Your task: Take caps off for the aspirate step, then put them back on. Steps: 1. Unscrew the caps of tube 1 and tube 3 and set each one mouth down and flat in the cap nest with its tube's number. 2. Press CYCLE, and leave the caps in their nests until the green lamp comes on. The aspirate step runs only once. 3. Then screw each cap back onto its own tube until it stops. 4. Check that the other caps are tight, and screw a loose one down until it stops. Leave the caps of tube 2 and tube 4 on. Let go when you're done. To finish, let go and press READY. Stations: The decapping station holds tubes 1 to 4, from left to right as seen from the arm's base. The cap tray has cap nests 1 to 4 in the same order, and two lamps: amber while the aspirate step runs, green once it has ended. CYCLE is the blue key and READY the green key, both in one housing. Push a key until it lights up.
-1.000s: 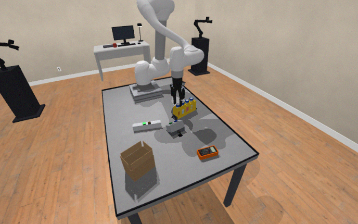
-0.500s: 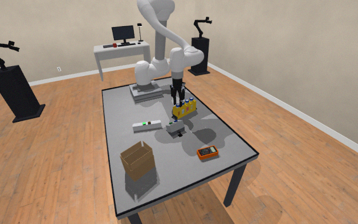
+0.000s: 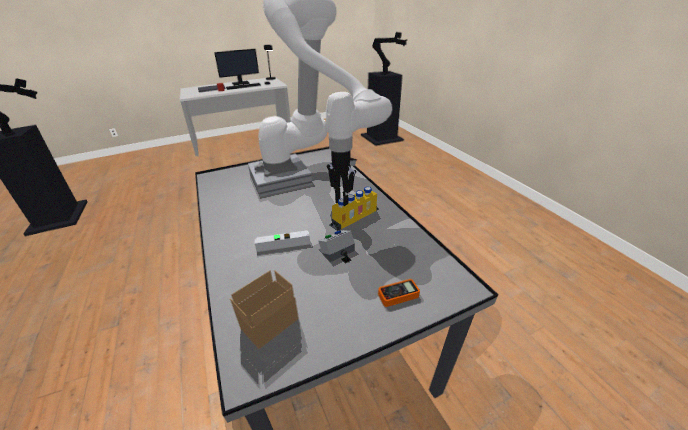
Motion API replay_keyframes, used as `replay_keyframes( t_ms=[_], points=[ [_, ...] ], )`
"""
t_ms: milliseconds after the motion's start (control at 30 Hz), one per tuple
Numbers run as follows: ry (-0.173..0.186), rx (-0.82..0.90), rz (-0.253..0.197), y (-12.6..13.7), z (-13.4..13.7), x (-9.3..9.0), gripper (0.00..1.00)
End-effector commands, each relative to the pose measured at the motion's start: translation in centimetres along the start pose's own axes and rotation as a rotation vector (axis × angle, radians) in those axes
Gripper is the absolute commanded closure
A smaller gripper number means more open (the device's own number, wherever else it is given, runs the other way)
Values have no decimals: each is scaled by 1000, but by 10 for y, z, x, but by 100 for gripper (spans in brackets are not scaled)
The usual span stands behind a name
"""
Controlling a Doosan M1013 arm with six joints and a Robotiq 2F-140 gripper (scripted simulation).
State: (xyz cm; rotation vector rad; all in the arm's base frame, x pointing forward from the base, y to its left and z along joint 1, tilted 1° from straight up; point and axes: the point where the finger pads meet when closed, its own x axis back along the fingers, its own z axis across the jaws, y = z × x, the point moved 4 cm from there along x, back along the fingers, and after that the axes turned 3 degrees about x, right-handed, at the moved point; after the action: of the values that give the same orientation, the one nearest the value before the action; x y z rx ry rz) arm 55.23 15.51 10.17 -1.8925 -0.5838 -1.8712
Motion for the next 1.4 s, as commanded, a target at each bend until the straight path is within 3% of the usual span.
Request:
replay_keyframes(
  t_ms=[0,133,1133,1167,1367],
  points=[
    [1,0,0,0,0,1,70],
    [1,0,0,0,0,1,70],
    [1,-489,0,0,0,0,70],
    [1,-489,0,0,0,1,59],
    [1,-489,0,0,0,1,59]
  ],
)
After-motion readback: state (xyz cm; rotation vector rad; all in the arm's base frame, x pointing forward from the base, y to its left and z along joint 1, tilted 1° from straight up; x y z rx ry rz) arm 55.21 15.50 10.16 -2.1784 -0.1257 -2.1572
